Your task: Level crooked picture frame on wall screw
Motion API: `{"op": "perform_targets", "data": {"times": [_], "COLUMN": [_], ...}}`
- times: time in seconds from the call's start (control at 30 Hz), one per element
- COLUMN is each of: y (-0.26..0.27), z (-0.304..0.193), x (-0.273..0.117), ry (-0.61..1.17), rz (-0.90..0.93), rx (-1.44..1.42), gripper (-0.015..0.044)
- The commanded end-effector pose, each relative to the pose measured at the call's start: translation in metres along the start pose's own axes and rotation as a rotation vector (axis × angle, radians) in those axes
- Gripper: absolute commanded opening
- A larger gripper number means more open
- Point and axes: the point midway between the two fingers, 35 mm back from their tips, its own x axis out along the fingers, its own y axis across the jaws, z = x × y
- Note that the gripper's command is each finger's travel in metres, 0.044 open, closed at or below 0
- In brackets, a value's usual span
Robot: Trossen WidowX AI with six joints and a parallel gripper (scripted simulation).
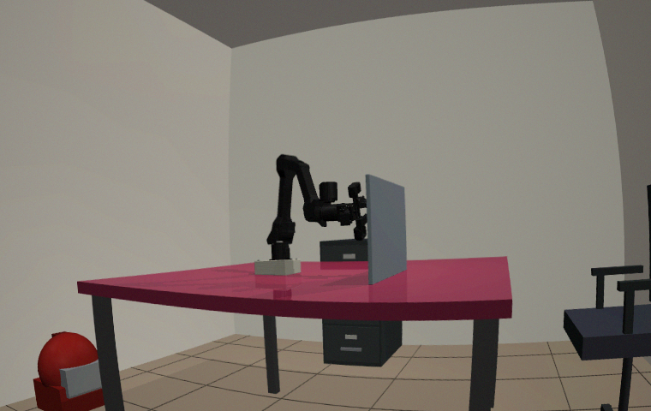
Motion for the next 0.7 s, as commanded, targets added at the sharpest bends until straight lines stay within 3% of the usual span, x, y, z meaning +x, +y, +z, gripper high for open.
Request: {"op": "perform_targets", "data": {"times": [0.0, 0.1, 0.67], "y": [0.0001, 0.0001, 0.0032], "z": [0.0007, 0.0007, 0.0], "x": [0.0002, 0.0002, 0.0001], "ry": [-0.003, -0.003, -0.003], "rz": [0.001, 0.001, 0.001], "rx": [0.004, 0.004, 0.004], "gripper": [0.006, 0.0, 0.0]}}
